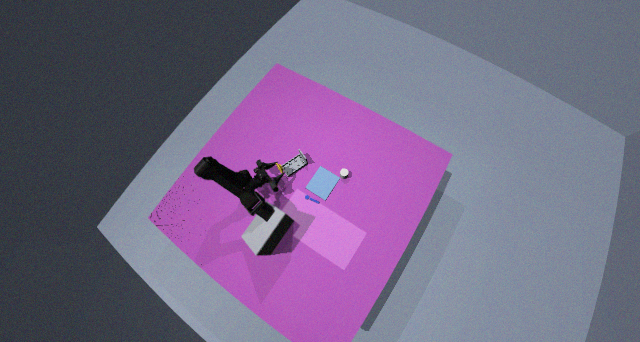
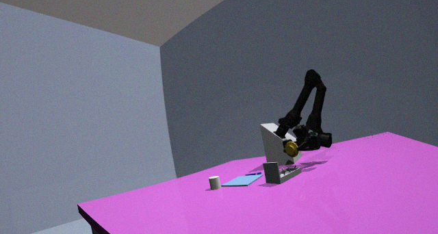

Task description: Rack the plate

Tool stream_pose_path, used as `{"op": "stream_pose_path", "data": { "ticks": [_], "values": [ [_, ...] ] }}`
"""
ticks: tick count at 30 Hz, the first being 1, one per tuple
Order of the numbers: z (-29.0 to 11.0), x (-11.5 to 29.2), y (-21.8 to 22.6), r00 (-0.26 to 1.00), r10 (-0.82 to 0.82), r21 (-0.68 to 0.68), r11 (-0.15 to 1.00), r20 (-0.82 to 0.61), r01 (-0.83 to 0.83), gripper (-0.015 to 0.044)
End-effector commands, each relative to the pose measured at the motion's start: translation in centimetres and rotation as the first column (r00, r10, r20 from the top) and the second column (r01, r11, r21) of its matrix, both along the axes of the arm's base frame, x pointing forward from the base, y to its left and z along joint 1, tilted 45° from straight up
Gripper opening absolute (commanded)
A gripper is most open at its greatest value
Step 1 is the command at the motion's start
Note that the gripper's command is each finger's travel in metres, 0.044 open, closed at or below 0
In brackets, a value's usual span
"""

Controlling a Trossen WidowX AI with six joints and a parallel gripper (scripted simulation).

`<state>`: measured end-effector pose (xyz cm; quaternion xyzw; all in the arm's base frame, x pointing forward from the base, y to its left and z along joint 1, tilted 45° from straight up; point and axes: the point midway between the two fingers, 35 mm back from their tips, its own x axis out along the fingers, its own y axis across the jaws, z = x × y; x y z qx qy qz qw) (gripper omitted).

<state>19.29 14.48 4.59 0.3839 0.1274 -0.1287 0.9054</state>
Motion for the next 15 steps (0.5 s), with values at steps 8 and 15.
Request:
{"op": "stream_pose_path", "data": {
  "ticks": [8,15],
  "values": [
    [-0.6,0.4,0.4,1.0,-0.005,-0.002,1.0,0.009,0.005,0.0],
    [-1.7,1.1,1.2,1.0,-0.004,-0.002,1.0,0.006,0.004,0.0]
  ]
}}
